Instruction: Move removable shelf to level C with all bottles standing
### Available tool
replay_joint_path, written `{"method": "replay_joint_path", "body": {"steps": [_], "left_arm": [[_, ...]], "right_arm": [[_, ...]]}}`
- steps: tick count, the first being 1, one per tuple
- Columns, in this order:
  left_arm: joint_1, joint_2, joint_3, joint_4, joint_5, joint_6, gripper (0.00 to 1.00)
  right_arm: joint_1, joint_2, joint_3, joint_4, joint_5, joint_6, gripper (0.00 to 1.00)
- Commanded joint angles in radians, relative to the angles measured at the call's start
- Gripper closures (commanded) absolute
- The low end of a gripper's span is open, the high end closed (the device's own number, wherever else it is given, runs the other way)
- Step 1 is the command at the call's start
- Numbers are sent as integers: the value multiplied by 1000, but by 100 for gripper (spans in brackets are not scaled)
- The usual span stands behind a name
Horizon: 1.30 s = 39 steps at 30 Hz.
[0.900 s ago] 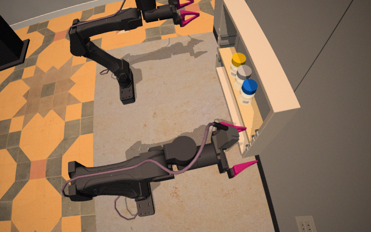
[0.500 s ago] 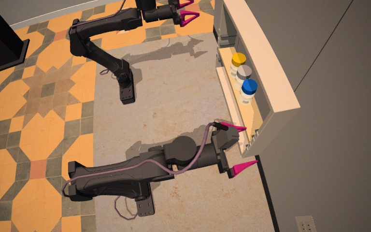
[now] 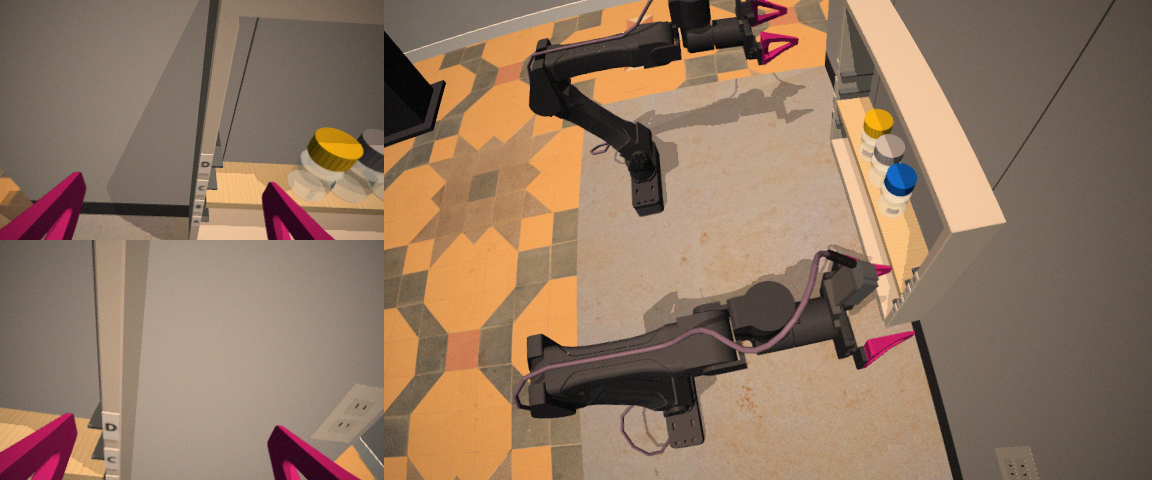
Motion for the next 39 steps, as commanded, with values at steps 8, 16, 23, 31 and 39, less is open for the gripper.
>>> {"method": "replay_joint_path", "body": {"steps": [8, 16, 23, 31, 39], "left_arm": [[-33, -49, -58, 48, -31, 101, 0], [-54, -71, -111, 79, -51, 181, 0], [-71, -88, -150, 102, -67, 242, 0], [-91, -107, -195, 130, -87, 316, 0], [-115, -127, -246, 161, -110, 401, 0]], "right_arm": [[45, -57, -56, 29, 50, -97, 0], [79, -84, -103, 47, 85, -178, 0], [106, -104, -138, 62, 114, -238, 0], [139, -127, -178, 80, 149, -311, 0], [179, -151, -223, 100, 191, -395, 0]]}}
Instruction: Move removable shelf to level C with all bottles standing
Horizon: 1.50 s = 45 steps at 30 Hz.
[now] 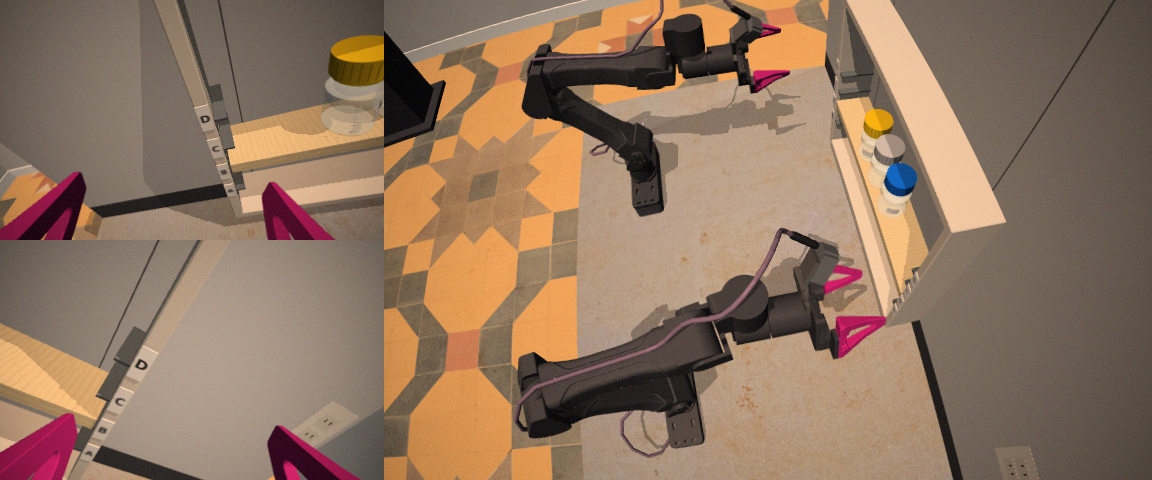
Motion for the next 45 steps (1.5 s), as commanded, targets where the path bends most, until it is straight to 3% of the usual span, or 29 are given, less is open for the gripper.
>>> {"method": "replay_joint_path", "body": {"steps": [1, 45], "left_arm": [[-16, -25, -16, 31, -19, 48, 0], [-146, -101, -251, 194, -142, 476, 0]], "right_arm": [[21, -35, -17, 23, 30, -46, 0], [244, -130, -227, 138, 265, -470, 0]]}}
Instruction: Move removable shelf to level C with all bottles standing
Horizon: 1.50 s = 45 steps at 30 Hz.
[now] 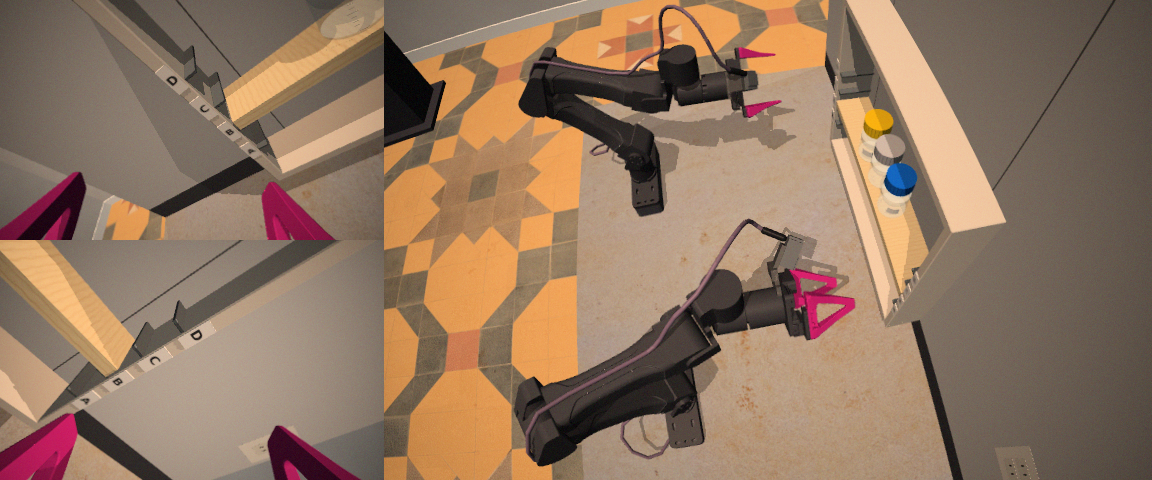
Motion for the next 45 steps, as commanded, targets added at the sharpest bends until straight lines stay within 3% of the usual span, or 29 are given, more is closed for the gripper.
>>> {"method": "replay_joint_path", "body": {"steps": [1, 45], "left_arm": [[-21, -23, -22, 36, -23, 56, 0], [-171, -39, -231, 231, -166, 464, 0]], "right_arm": [[29, -33, -22, 28, 40, -55, 0], [281, -56, -208, 198, 302, -463, 0]]}}
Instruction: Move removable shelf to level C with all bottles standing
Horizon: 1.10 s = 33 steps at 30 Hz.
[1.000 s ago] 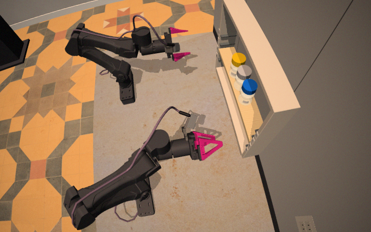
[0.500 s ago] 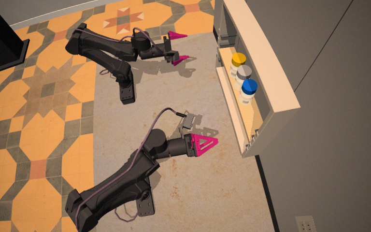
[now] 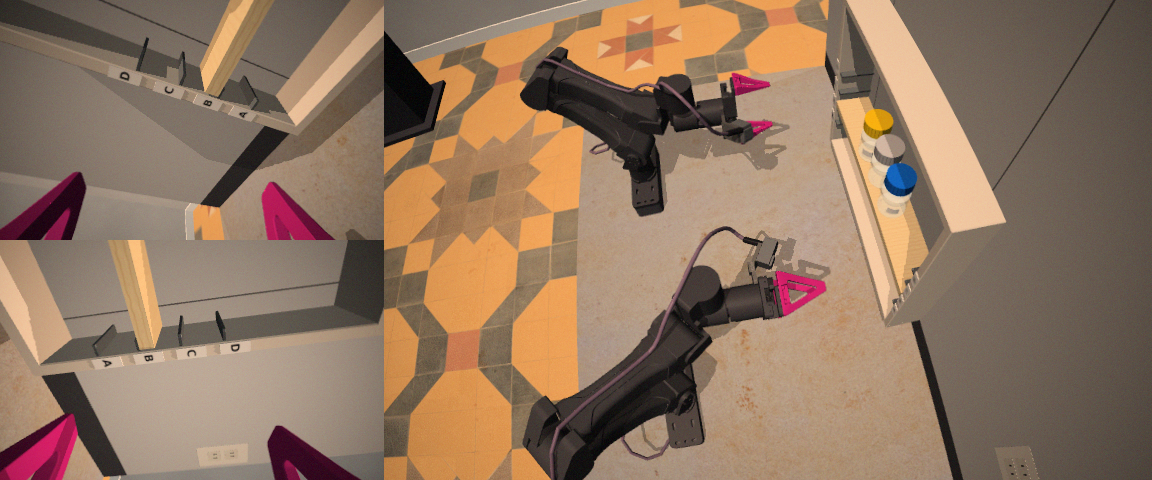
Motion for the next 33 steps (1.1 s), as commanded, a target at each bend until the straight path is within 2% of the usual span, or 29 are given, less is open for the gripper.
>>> {"method": "replay_joint_path", "body": {"steps": [1, 33], "left_arm": [[-22, -17, -19, 44, -24, 44, 0], [-139, 46, -151, 239, -137, 302, 0]], "right_arm": [[30, -27, -20, 39, 40, -45, 0], [211, 31, -135, 223, 224, -311, 0]]}}
